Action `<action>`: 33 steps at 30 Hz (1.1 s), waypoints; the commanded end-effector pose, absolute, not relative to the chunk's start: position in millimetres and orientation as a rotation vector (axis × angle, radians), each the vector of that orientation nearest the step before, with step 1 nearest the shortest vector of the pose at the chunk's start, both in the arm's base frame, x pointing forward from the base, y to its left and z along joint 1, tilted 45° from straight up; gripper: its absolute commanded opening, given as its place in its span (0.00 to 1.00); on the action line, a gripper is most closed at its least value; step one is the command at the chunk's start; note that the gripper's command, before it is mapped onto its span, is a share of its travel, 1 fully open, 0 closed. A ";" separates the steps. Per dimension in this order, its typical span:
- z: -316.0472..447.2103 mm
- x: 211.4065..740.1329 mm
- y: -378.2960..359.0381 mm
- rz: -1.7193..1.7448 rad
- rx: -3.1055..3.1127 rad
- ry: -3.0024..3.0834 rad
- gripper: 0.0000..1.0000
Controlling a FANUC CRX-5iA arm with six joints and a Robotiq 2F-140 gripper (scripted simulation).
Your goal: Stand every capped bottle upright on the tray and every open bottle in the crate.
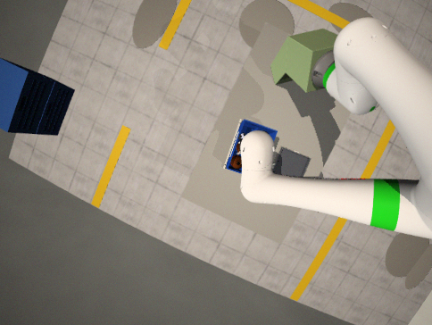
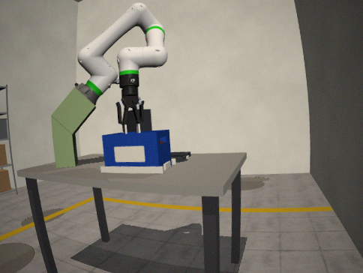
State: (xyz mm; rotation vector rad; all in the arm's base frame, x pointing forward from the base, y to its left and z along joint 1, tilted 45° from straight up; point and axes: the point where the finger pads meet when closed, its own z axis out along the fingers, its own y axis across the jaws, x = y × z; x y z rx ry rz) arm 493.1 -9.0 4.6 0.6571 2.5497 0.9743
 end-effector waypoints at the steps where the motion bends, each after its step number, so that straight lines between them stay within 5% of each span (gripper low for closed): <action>1: 3.4 494.0 -8.3 0.974 0.657 2.549 0.38; 19: -7.9 501.2 0.3 0.974 0.657 2.549 0.38; 20: -7.8 501.2 0.2 0.974 0.657 2.549 0.00; 33: -7.8 501.2 0.2 0.974 0.657 2.549 0.00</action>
